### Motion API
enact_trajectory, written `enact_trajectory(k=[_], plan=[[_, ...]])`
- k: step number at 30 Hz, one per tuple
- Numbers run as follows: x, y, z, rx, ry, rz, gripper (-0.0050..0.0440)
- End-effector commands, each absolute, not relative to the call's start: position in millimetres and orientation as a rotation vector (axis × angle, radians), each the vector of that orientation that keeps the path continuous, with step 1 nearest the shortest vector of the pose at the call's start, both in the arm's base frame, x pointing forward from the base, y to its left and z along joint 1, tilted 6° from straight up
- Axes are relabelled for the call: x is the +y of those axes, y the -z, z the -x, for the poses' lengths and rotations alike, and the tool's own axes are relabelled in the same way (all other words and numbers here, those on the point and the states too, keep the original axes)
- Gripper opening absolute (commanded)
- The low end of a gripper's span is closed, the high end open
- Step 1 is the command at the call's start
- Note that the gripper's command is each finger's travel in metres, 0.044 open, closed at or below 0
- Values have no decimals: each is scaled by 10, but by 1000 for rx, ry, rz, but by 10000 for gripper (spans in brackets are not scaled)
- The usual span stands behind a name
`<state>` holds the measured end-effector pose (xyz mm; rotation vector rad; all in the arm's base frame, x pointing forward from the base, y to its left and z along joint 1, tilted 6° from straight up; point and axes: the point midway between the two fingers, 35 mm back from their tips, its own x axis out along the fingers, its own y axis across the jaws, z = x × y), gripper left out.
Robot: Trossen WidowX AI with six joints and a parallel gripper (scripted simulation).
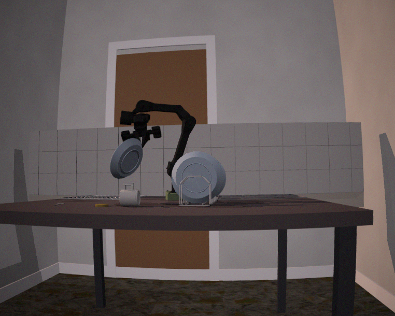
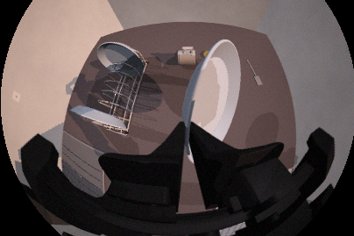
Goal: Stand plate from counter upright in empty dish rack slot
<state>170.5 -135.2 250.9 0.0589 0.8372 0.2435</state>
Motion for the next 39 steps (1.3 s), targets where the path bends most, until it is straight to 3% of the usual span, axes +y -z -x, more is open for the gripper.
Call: enact_trajectory(k=[1,39], plan=[[-1324,-2611,-1693,794,-185,-123,0],[-1319,-2672,-1675,767,-78,-328,0]])
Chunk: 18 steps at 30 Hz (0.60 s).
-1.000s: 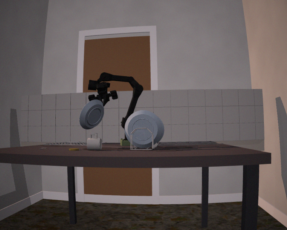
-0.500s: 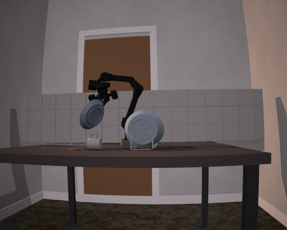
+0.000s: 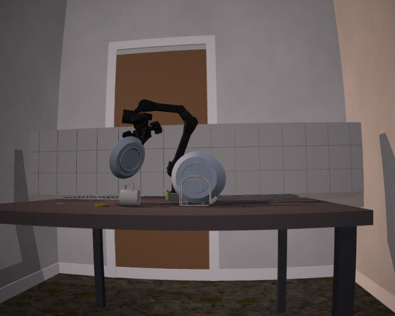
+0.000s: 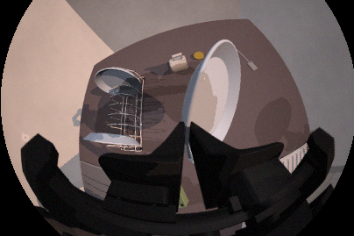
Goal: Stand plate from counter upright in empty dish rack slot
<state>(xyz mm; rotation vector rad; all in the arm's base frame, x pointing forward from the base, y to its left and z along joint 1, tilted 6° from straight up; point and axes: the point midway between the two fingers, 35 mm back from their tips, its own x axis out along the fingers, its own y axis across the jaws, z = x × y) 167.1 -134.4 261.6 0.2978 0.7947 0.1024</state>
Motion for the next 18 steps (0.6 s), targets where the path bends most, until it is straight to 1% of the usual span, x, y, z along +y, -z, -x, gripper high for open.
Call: enact_trajectory(k=[1,12,18], plan=[[-1318,-2681,-1672,762,-62,-359,0],[-1308,-2781,-1642,694,94,-701,0],[-1307,-2786,-1640,689,102,-721,0]])
